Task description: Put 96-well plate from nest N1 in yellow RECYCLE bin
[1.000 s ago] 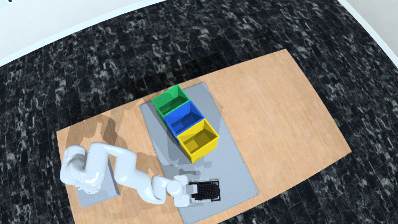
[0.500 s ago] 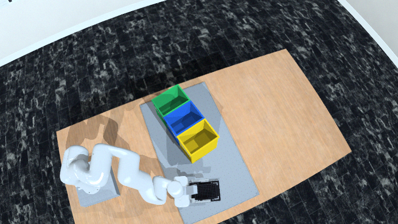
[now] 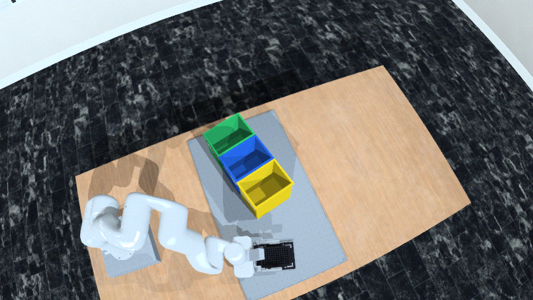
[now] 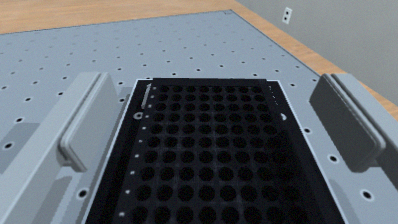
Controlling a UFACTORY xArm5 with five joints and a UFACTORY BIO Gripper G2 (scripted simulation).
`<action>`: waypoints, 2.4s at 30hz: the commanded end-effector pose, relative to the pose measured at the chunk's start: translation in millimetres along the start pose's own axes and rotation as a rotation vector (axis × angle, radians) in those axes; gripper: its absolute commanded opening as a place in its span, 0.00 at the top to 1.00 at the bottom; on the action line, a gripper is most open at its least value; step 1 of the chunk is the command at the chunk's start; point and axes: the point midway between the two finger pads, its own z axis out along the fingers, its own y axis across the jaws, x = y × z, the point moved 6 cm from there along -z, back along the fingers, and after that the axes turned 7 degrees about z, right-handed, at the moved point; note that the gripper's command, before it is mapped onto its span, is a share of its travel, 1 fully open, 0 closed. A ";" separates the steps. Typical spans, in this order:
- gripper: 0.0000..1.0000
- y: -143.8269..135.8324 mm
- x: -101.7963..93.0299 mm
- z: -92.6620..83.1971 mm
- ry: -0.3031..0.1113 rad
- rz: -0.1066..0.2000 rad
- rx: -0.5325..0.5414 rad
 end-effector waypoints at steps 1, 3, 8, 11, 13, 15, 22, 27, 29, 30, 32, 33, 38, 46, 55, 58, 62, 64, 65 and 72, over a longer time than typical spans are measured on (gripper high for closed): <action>0.63 -0.2 0.6 1.1 -0.004 0.004 0.000; 0.63 -0.4 1.9 1.1 -0.004 0.004 0.000; 0.63 -0.7 5.2 1.1 -0.004 0.004 0.000; 0.63 -1.0 7.2 1.1 -0.004 0.004 0.000; 0.63 -1.1 8.5 1.1 -0.004 0.004 0.000; 0.63 -1.1 8.5 1.1 -0.004 0.004 0.000; 0.63 -1.7 13.2 1.2 -0.004 0.004 0.000; 0.63 -2.1 16.5 1.2 -0.004 0.004 0.000; 0.63 -2.2 17.8 1.2 -0.004 0.004 0.000; 0.63 -2.2 17.8 1.2 -0.004 0.004 0.000; 0.63 -2.2 17.8 1.2 -0.004 0.004 0.000; 0.63 -2.2 17.8 1.2 -0.004 0.004 0.000; 0.63 -2.2 17.8 1.2 -0.004 0.004 0.000; 0.63 -2.2 17.8 1.2 -0.004 0.004 0.000; 1.00 -2.2 17.8 1.2 -0.004 0.004 0.000; 1.00 -2.2 17.8 1.2 -0.004 0.004 0.000; 1.00 -2.2 17.8 1.2 -0.004 0.004 0.000; 1.00 -2.2 17.8 1.2 -0.004 0.004 0.000; 1.00 -2.2 17.8 1.2 -0.004 0.004 0.000; 1.00 -2.2 17.8 1.2 -0.004 0.004 0.000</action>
